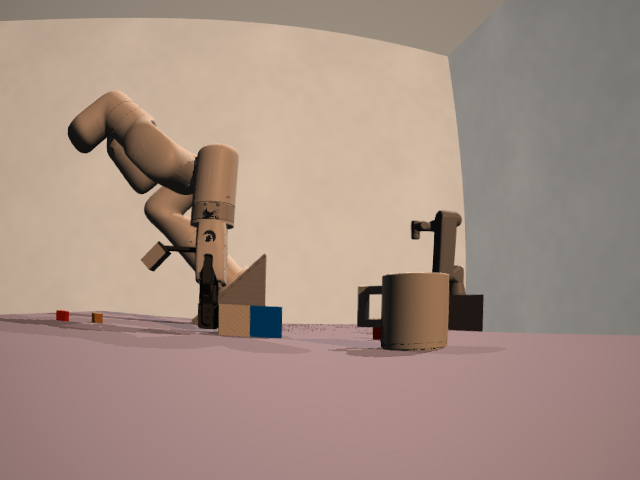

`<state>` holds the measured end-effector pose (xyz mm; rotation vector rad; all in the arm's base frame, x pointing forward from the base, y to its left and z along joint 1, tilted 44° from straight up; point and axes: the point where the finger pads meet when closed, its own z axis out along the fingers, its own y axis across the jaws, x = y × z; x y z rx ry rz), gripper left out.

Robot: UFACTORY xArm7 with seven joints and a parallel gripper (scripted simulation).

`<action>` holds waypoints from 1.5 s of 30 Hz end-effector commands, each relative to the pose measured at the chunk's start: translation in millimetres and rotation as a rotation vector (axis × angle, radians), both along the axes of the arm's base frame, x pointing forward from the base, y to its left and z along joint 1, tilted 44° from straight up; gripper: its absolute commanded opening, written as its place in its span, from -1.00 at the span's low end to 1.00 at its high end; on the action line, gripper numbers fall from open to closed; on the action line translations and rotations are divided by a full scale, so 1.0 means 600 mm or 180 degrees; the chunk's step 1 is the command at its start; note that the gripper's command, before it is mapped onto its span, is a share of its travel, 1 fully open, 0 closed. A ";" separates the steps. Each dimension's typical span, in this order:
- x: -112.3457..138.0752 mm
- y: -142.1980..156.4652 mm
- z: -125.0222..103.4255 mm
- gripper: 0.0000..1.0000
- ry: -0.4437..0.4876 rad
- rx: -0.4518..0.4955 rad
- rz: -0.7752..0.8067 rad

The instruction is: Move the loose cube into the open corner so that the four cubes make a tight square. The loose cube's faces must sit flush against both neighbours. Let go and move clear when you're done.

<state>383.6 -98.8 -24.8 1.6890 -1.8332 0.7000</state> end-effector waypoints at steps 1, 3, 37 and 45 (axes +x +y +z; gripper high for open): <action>0.002 0.003 0.000 -0.06 -0.0008 0.0005 0.0010; 0.002 0.004 0.000 -0.06 -0.0008 0.0005 0.0010; 0.003 0.007 -0.003 -0.06 -0.0008 0.0005 0.0010; 0.002 -0.001 0.005 -0.06 -0.0008 0.0005 0.0010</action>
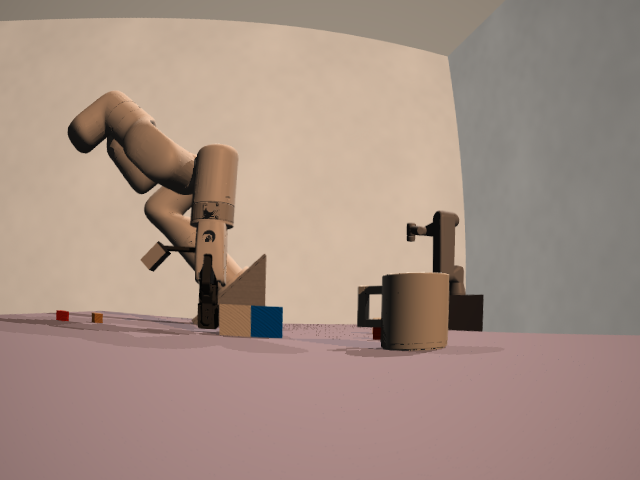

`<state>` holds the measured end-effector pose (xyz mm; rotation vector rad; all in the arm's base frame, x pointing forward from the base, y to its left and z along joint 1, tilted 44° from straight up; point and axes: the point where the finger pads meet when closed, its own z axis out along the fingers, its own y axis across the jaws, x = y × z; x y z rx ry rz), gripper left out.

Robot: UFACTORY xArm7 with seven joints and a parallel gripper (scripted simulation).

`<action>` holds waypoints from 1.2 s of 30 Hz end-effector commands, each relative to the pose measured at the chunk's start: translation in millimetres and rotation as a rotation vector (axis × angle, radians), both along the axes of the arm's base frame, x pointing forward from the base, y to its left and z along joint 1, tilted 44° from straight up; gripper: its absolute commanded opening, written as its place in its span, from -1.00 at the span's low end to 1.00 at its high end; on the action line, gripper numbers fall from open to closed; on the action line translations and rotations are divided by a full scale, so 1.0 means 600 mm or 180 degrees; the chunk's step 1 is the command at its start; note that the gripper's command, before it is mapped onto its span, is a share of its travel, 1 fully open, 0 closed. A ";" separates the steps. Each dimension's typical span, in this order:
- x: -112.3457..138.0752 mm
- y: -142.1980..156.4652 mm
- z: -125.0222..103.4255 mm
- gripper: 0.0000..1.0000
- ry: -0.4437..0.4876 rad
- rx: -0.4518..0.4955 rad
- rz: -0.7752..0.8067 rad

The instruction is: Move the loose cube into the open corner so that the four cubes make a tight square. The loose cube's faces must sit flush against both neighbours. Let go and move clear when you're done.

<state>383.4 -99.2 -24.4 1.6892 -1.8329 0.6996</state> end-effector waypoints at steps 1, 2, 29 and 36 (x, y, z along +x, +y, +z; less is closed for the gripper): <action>0.002 -0.002 0.005 -0.06 -0.0009 0.0005 0.0010; 0.002 -0.002 0.006 -0.06 -0.0009 0.0005 0.0010; 0.003 0.017 0.028 -0.06 -0.0009 0.0005 0.0010; 0.004 0.038 0.049 -0.06 -0.0009 0.0005 0.0010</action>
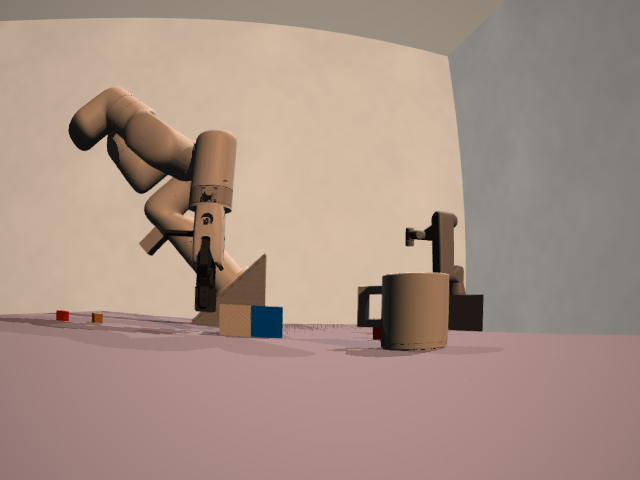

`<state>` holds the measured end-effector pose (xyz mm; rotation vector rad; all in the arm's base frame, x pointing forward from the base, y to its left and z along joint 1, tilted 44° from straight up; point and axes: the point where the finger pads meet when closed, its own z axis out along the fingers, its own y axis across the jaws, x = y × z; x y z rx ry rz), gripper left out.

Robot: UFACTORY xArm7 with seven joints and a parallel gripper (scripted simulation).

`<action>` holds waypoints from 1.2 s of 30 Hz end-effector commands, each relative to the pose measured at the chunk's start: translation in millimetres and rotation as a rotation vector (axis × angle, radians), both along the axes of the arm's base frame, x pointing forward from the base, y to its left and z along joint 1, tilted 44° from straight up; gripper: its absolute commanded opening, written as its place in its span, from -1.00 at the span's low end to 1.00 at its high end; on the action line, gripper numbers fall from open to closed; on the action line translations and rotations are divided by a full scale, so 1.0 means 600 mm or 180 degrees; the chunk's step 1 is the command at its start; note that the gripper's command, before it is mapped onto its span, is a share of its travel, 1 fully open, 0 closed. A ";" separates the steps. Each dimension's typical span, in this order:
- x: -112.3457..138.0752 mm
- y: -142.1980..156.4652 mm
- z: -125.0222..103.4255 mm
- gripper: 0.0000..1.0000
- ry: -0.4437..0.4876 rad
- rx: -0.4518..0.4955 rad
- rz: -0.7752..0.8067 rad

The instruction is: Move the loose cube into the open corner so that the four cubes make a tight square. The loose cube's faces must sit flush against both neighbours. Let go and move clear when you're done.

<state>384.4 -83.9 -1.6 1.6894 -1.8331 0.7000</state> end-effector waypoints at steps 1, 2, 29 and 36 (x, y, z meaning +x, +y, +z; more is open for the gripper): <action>0.003 0.016 0.015 -0.06 -0.0008 0.0005 0.0009; 0.003 0.019 0.018 -0.06 -0.0008 0.0005 0.0009; 0.007 0.082 0.084 -0.06 -0.0008 0.0005 0.0009; 0.007 0.086 0.087 -0.06 -0.0008 0.0005 0.0009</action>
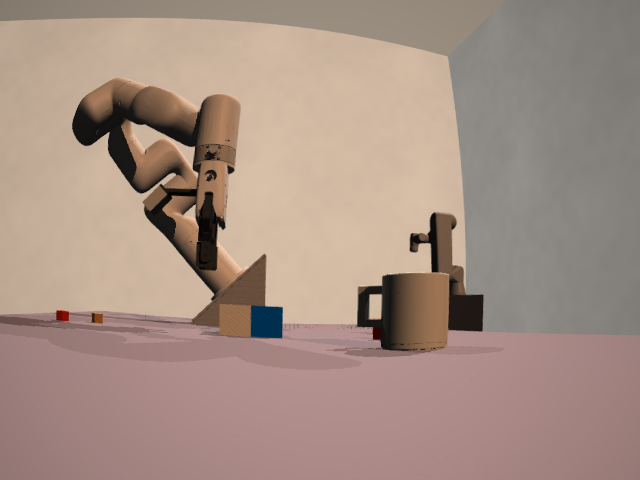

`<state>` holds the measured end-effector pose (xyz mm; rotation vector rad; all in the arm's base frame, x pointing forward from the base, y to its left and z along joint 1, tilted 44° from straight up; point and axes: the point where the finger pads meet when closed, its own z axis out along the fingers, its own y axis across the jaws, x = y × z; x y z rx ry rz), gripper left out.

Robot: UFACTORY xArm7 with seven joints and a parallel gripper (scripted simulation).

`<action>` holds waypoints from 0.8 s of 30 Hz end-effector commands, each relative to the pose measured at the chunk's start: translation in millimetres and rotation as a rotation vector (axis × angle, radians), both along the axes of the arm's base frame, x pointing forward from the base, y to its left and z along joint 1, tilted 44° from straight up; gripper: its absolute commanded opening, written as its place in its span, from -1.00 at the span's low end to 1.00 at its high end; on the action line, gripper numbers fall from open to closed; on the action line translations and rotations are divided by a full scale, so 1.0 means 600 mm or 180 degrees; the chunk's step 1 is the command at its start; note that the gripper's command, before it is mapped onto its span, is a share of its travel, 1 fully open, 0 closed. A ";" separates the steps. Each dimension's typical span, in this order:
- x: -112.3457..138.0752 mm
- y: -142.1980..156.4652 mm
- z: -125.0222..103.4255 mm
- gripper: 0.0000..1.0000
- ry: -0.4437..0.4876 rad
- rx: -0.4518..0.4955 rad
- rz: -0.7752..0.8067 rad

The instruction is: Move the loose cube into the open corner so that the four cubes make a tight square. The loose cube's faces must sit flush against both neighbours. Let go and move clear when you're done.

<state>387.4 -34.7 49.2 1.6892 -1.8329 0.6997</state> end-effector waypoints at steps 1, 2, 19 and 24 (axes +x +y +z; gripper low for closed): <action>0.002 0.004 0.002 -0.06 -0.0009 0.0005 0.0010; 0.002 0.004 0.002 -0.06 -0.0009 0.0005 0.0010; 0.000 0.006 0.001 -0.08 -0.0065 0.0003 -0.0048; -0.006 0.013 -0.005 -0.08 -0.0283 -0.0007 -0.0272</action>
